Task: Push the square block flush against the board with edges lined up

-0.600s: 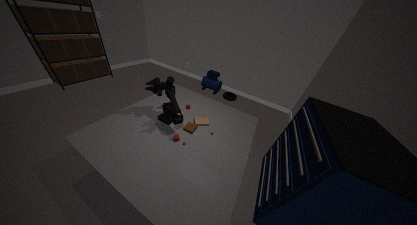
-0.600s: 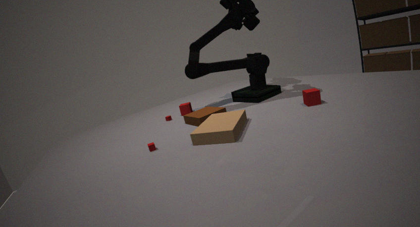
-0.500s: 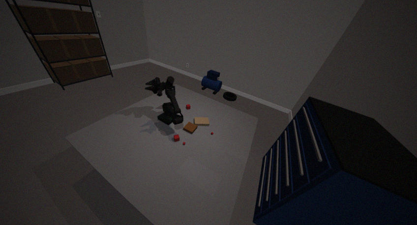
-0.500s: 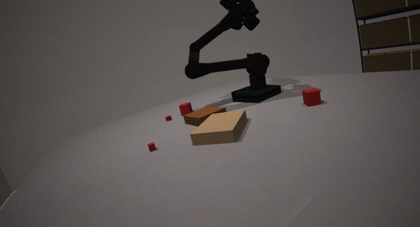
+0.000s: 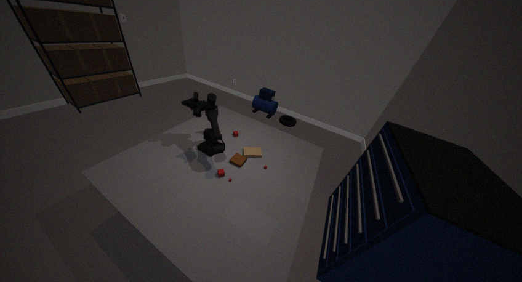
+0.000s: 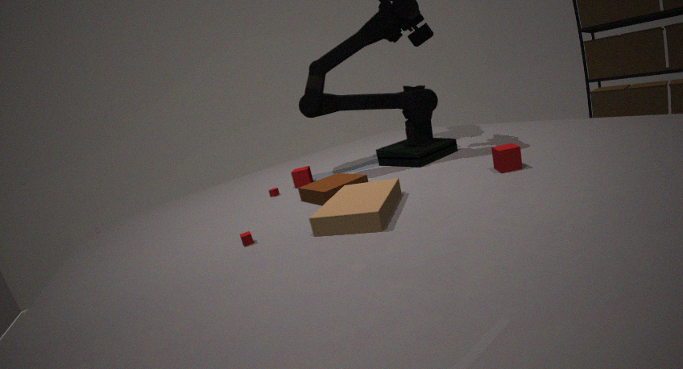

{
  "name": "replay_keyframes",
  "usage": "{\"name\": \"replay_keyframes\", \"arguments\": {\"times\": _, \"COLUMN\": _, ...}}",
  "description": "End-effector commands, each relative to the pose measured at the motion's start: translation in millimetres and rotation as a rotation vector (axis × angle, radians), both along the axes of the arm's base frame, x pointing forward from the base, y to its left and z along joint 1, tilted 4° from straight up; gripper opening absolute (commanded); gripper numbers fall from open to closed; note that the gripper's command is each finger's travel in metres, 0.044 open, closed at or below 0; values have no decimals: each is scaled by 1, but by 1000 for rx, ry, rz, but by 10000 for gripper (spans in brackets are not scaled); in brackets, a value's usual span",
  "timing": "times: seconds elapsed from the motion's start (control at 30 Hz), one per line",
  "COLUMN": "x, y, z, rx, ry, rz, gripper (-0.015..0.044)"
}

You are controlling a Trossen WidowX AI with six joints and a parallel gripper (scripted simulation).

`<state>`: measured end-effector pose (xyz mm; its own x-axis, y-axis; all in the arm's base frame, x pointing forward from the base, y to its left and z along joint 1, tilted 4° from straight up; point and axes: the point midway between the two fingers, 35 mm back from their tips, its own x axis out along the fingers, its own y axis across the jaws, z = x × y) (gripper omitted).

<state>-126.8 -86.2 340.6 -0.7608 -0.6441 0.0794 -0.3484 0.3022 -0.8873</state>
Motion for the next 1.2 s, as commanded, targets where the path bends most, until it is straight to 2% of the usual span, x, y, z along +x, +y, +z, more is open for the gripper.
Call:
{"name": "replay_keyframes", "arguments": {"times": 0.0, "x": -14, "y": 19, "z": 8, "rx": -75, "ry": -36, "rz": -103, "gripper": 0}}
{"name": "replay_keyframes", "arguments": {"times": 0.63, "x": -49, "y": 113, "z": 20, "rx": -434, "ry": -191, "rz": -504, "gripper": 0}}
{"name": "replay_keyframes", "arguments": {"times": 1.17, "x": -41, "y": 216, "z": 13, "rx": -801, "ry": -244, "rz": -880, "gripper": 0}}
